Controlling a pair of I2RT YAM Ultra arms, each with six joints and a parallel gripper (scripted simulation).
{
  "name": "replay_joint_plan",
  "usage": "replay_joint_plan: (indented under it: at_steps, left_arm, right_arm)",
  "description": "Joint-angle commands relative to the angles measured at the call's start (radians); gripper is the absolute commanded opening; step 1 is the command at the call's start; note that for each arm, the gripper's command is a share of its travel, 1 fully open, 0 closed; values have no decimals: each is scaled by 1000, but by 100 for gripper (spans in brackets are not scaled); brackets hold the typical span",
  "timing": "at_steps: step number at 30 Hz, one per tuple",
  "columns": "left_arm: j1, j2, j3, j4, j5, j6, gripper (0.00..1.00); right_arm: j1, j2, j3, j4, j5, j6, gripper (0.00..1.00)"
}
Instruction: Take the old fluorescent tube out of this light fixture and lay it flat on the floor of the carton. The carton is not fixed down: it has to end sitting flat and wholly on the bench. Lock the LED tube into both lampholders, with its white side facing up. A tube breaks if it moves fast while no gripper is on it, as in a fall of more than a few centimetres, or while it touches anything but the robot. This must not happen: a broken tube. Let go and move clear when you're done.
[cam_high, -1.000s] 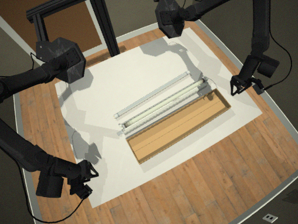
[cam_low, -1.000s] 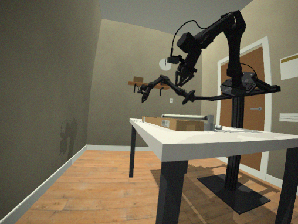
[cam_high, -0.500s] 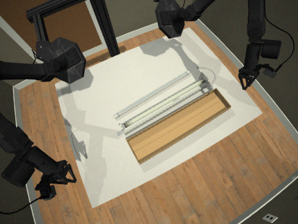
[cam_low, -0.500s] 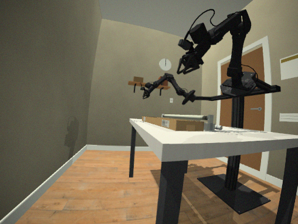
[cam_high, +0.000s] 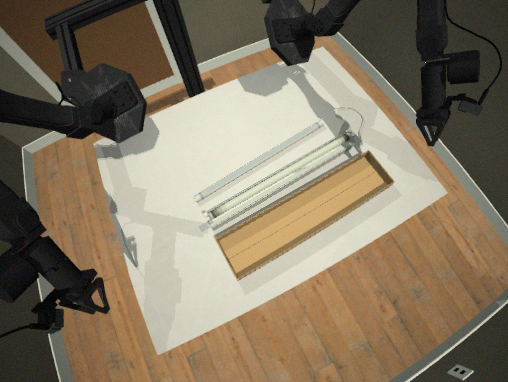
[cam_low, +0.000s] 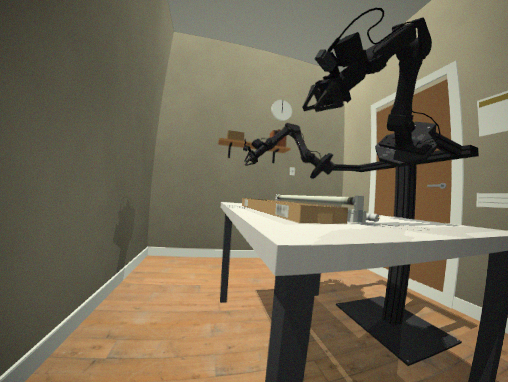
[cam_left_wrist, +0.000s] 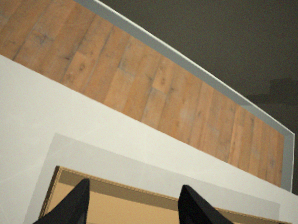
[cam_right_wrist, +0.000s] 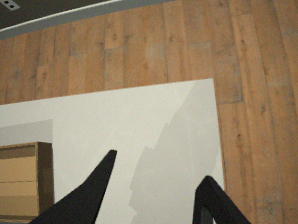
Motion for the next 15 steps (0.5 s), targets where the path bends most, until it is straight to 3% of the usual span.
replay_joint_plan:
  at_steps: [1,9,15]
  left_arm:
    - [-10,-40,35,24,11,12,49]
    - [-33,39,30,-37,-43,102,49]
    - [-90,130,31,-98,-130,285,49]
  right_arm:
    - [-15,-42,31,-23,-11,-7,49]
    - [47,65,25,-54,60,-102,49]
    - [137,193,39,-90,171,-295,49]
